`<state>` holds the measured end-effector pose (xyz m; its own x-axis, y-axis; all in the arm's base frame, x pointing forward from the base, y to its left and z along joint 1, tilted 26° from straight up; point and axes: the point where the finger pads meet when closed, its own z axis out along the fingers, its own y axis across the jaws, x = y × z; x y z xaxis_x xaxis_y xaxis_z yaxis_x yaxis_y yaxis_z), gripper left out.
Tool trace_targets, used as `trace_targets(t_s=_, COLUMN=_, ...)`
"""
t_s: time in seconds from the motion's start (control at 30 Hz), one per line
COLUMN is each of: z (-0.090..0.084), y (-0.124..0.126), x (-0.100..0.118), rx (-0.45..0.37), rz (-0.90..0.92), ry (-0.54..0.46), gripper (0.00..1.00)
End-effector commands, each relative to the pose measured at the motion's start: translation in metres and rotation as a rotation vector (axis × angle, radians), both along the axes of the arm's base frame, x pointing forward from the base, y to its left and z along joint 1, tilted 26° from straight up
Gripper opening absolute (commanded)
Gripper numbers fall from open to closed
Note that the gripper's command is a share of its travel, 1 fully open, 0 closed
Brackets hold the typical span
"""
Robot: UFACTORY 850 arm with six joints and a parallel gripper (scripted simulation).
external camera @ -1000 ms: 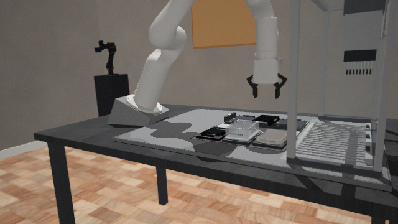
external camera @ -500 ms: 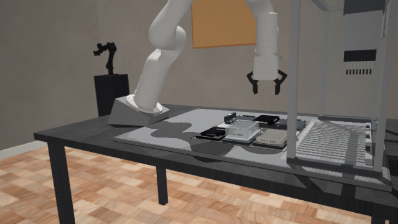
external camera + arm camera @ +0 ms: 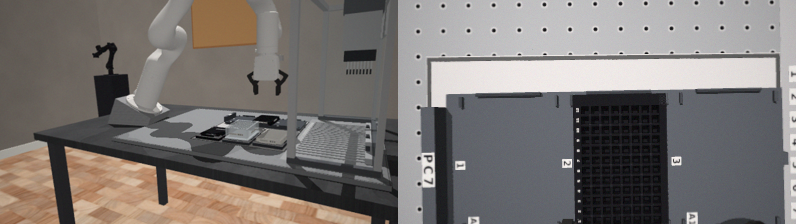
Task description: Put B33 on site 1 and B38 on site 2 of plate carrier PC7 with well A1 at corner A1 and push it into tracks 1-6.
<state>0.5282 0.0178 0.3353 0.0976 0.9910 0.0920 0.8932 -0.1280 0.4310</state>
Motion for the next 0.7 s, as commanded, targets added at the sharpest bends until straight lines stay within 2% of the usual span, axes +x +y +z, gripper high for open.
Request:
trace_targets(t_s=0.0, z=0.003, y=-0.019, x=0.006, rx=0.004, rz=0.003, ry=-0.001, gripper=1.00)
trace_targets(t_s=0.23, z=0.006, y=-0.052, x=0.017, rx=0.004, rz=0.002, ry=-0.001, gripper=1.00)
trace_targets(t_s=0.3, z=0.006, y=-0.052, x=0.017, rx=0.004, rz=0.002, ry=-0.001, gripper=1.00)
trace_targets(t_s=0.67, z=0.012, y=-0.105, x=0.032, rx=0.004, rz=0.002, ry=-0.001, gripper=1.00)
